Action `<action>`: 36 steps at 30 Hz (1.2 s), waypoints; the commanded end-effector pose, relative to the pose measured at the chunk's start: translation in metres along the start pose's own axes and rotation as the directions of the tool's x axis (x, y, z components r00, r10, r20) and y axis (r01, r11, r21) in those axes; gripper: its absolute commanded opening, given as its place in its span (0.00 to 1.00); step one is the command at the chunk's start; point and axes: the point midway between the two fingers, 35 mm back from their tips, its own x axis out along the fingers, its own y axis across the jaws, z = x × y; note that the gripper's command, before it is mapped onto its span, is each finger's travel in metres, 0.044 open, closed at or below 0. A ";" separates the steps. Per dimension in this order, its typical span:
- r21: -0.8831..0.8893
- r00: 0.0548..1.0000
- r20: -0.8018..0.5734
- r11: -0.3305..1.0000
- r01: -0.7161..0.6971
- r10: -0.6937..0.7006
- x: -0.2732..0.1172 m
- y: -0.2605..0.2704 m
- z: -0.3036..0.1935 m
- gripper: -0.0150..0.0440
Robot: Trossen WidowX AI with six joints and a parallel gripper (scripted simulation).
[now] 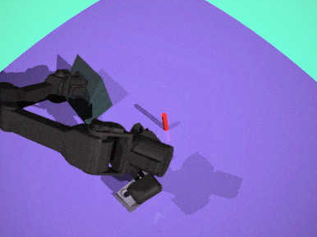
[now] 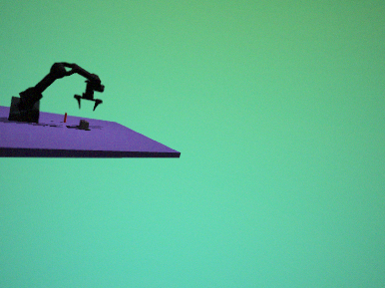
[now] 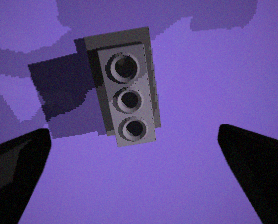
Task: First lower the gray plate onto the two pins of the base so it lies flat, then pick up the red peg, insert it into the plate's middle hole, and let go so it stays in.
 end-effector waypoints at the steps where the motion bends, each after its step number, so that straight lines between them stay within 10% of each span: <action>1: 0.213 1.000 0.010 0.977 -0.008 0.006 -0.001 0.009 0.023 1.00; 16: 0.993 1.000 0.026 0.115 -0.027 0.010 -0.005 0.058 0.109 1.00; 25: 0.886 1.000 0.019 -0.464 -0.011 0.012 -0.004 0.091 0.145 1.00; 36: 0.532 1.000 0.006 -0.847 0.006 0.011 -0.002 0.120 0.168 1.00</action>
